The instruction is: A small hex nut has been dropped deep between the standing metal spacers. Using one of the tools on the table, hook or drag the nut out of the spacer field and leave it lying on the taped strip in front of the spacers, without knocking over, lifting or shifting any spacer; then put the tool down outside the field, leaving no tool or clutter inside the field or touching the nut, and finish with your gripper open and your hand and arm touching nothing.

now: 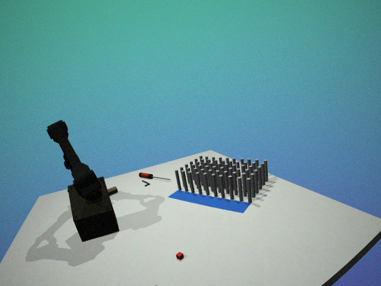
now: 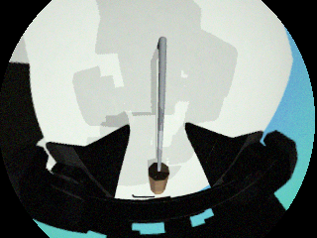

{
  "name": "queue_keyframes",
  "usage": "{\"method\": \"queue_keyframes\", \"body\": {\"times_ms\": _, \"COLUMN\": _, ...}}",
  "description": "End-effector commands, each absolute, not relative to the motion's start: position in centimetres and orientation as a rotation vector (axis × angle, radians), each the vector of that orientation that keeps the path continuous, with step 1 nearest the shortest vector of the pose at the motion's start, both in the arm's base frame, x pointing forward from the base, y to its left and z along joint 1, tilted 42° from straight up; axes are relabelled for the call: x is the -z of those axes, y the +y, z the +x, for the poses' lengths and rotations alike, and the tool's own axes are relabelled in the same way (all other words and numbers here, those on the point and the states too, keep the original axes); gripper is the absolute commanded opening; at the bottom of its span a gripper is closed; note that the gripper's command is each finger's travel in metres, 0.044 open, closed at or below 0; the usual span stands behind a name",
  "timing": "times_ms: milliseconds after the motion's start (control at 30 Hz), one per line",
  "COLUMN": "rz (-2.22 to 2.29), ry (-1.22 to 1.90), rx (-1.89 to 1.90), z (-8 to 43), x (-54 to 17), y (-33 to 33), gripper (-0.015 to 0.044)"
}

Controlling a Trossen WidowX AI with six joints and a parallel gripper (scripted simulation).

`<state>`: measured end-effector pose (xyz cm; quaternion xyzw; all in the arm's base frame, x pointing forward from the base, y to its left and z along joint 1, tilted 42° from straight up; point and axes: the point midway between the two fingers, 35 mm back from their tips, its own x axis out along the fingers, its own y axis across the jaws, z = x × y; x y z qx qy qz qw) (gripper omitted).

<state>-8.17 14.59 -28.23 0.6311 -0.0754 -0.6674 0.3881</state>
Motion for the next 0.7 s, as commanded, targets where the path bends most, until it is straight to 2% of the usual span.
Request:
{"method": "queue_keyframes", "body": {"times_ms": 0, "rz": 1.606, "ry": -0.192, "rx": 1.698, "z": -8.2, "x": 28.0, "y": 14.8, "gripper": 0.0440}}
{"method": "queue_keyframes", "body": {"times_ms": 167, "rz": 1.608, "ry": -0.191, "rx": 1.697, "z": -8.4, "x": 23.1, "y": 19.0, "gripper": 0.0440}}
{"method": "queue_keyframes", "body": {"times_ms": 667, "rz": 1.608, "ry": -0.191, "rx": 1.697, "z": -8.4, "x": 22.9, "y": 19.2, "gripper": 0.0440}}
